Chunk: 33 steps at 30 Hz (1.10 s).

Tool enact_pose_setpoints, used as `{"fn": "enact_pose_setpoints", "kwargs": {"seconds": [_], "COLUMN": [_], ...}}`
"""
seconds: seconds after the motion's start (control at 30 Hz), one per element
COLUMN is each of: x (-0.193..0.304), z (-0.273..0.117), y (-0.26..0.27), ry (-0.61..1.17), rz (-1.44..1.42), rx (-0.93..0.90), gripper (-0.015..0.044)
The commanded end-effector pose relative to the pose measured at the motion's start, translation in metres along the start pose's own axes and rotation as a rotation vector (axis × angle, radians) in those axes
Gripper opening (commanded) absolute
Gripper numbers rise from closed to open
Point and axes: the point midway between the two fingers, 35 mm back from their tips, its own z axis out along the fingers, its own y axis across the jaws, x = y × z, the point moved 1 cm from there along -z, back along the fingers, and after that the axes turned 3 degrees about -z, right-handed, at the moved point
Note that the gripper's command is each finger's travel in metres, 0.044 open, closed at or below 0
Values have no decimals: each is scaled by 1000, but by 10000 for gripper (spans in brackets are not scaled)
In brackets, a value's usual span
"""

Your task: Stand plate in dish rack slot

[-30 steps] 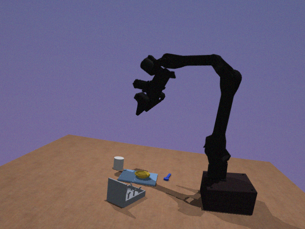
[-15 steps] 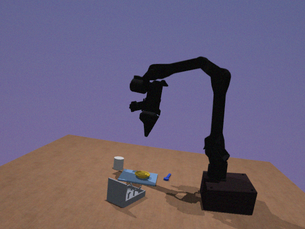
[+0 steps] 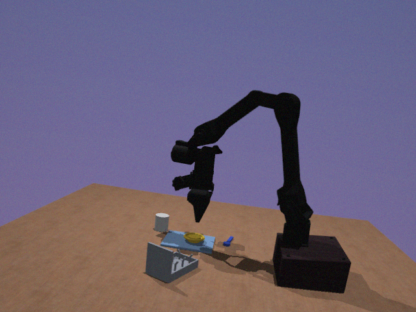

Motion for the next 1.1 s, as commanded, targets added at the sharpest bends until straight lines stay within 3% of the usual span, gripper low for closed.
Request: {"fn": "enact_pose_setpoints", "kwargs": {"seconds": [0.0, 1.07], "x": [-3, -6], "z": [15, 60], "y": [1, 1], "ry": [-11, -11], "rz": [-2, -2], "rx": [1, 1], "gripper": [400, 400]}}
